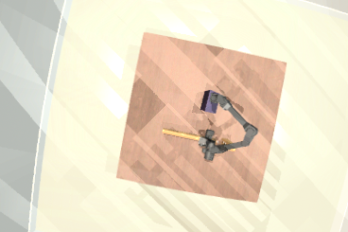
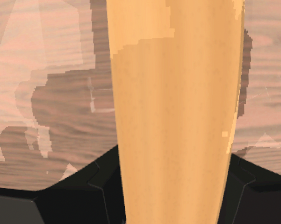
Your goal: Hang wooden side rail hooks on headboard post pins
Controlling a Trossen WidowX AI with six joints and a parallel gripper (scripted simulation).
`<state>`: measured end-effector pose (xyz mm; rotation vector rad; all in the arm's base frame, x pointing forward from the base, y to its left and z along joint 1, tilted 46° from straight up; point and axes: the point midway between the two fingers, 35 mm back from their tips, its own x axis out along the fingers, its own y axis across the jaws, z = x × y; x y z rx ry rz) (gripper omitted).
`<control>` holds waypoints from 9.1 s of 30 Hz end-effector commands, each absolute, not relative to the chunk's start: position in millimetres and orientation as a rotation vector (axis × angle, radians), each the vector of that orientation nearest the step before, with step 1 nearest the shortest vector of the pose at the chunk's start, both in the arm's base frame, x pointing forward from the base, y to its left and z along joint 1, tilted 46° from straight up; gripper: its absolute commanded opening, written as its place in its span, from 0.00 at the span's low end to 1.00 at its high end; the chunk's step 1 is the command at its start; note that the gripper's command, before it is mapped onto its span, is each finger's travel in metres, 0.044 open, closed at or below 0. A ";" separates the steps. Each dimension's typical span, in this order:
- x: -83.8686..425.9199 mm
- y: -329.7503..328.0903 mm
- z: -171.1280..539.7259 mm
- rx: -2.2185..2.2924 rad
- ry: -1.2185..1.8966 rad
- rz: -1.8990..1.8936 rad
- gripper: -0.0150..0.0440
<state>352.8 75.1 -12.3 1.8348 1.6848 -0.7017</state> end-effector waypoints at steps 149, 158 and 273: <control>350.8 61.9 3.8 1.849 1.680 -0.713 0.25; 350.1 63.0 4.1 1.849 1.680 -0.713 0.25; 351.5 71.5 13.8 1.849 1.681 -0.713 0.25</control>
